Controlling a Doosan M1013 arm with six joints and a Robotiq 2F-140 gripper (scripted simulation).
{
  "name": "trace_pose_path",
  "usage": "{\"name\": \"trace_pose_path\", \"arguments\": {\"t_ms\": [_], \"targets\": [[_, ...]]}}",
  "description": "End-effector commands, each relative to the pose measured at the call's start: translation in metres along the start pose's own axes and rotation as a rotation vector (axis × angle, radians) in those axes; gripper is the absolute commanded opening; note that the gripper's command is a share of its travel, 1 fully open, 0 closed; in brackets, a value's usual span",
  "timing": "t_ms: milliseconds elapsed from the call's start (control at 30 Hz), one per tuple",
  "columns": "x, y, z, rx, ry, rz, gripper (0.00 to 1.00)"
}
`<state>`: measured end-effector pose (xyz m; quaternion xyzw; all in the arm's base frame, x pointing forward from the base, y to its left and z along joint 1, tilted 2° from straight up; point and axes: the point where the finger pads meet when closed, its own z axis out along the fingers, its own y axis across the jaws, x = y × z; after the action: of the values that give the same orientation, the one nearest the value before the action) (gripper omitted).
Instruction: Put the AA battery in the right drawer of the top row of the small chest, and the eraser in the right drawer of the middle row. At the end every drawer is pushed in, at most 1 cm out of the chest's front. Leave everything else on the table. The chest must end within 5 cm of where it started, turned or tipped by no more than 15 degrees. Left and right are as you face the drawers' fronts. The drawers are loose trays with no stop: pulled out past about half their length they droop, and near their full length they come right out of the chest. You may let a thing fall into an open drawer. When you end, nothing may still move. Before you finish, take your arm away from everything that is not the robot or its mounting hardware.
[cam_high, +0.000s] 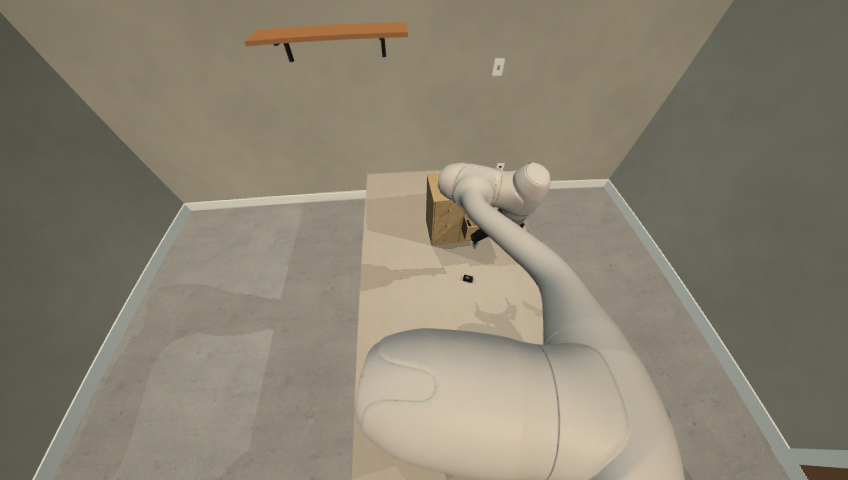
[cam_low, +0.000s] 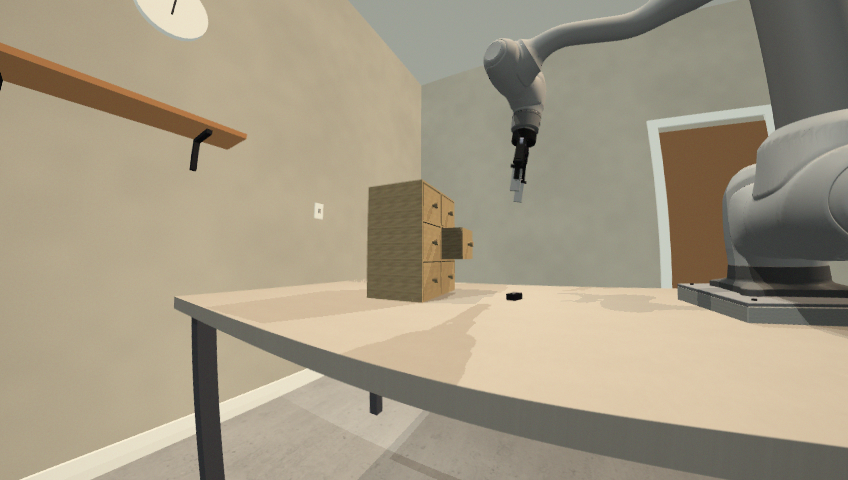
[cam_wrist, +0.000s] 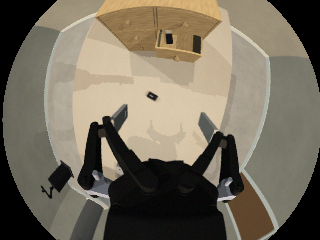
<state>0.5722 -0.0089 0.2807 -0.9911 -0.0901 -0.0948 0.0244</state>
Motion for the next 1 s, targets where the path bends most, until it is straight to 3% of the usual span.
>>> {"name": "trace_pose_path", "arguments": {"t_ms": [0, 300, 967], "targets": [[0.0015, -0.0046, 0.0005, -0.005, -0.097, 0.005, 1.0], [0.002, -0.0045, -0.0019, -0.005, -0.173, 0.005, 1.0], [0.0009, -0.0041, -0.0021, -0.005, -0.18, 0.005, 1.0]]}}
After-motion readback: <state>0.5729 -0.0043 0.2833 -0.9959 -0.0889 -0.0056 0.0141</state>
